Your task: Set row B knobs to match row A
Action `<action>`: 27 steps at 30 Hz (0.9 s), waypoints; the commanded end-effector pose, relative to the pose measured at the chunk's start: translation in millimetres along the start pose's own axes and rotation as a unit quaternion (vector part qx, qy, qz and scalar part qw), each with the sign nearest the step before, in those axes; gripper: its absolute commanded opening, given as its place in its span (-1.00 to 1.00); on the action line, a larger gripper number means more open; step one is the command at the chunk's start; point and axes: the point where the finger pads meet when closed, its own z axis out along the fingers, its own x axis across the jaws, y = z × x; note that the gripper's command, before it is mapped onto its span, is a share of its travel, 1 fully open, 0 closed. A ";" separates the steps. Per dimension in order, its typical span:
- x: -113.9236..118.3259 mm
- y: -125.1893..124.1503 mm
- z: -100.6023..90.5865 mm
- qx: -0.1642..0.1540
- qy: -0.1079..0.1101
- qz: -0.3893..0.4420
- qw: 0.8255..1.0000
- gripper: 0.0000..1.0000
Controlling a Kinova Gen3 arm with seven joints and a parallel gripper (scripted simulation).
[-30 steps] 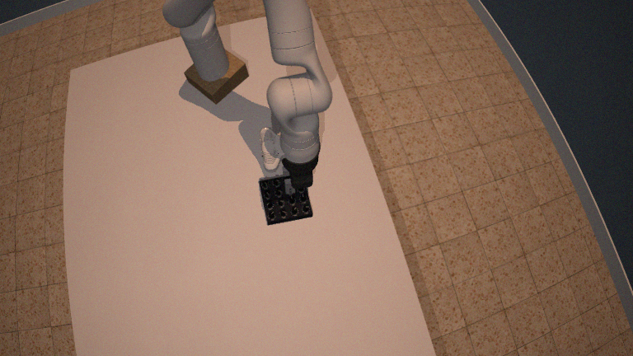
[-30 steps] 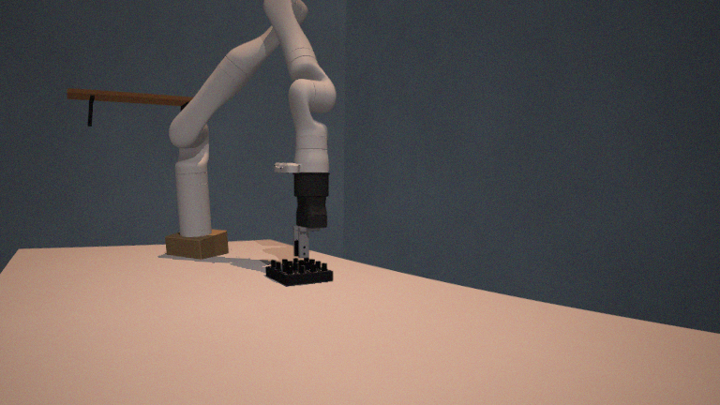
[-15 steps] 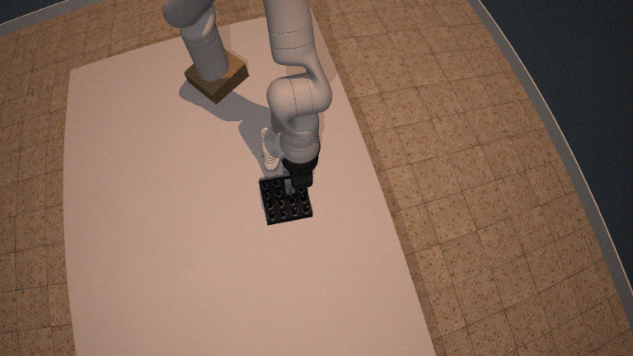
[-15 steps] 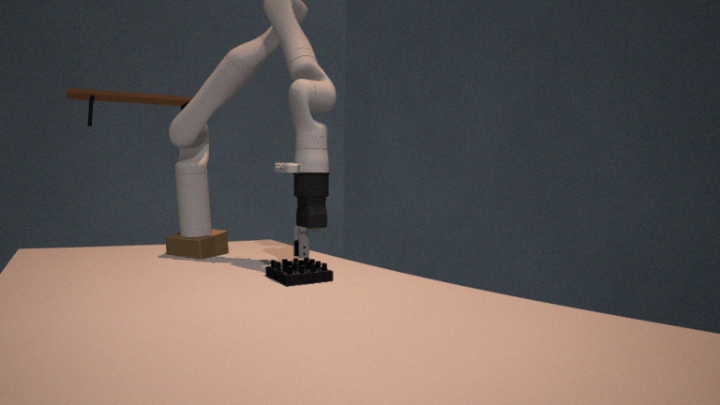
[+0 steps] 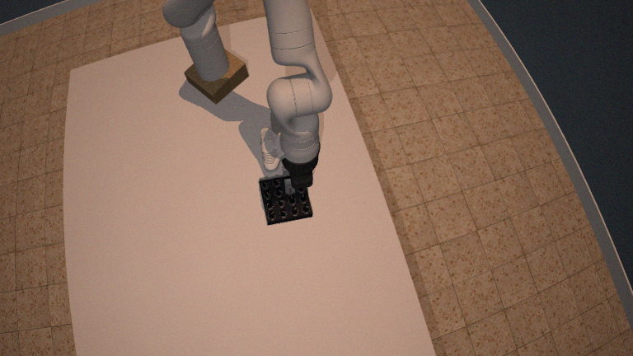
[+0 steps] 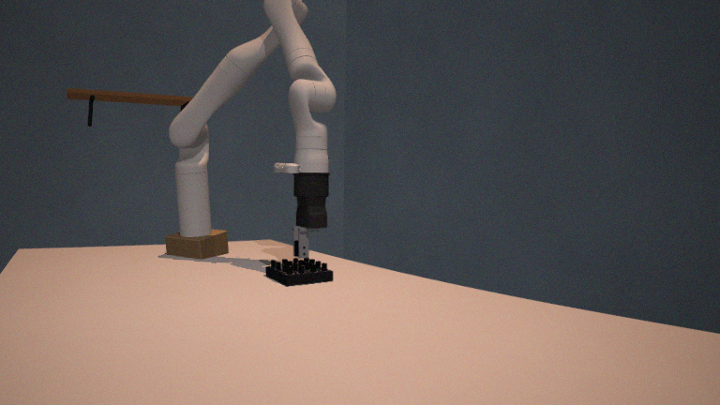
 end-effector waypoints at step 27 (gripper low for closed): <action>-2.0 1.5 13.1 -0.001 -0.002 -0.001 1.000 -0.07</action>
